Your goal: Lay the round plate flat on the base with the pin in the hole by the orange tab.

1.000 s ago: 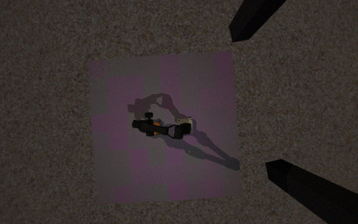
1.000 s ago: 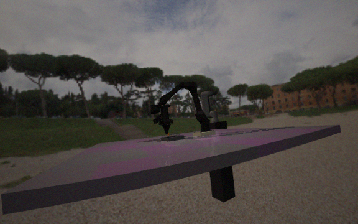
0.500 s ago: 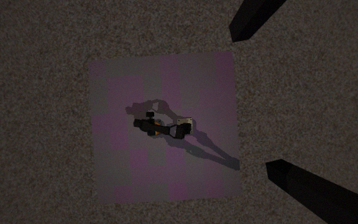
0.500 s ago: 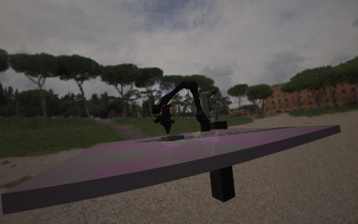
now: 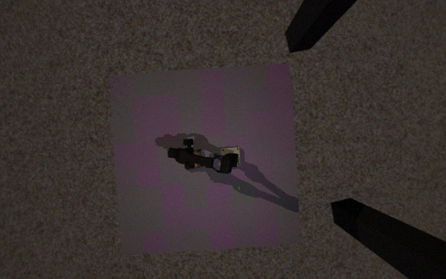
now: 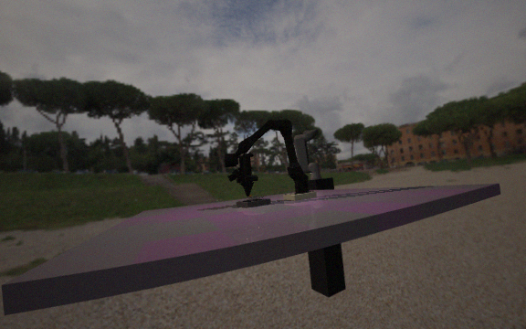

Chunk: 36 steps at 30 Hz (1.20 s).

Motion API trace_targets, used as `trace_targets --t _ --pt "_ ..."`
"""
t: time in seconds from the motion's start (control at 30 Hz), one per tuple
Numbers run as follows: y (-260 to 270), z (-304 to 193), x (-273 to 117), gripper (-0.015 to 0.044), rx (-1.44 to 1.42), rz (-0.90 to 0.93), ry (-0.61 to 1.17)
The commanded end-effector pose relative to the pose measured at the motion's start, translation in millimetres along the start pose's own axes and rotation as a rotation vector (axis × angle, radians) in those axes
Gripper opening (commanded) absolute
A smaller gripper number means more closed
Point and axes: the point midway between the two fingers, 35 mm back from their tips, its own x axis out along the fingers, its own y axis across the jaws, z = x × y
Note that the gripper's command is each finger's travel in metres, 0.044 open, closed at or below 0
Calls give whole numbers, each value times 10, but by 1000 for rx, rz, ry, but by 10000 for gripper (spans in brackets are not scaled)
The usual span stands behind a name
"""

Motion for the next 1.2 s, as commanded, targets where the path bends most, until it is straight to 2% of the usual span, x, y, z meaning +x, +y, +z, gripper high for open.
trace_targets --t 0.0,1.17 --pt "7 -75 26 0 -4 2 17" --pt "55 -301 12 0 -4 3 19"
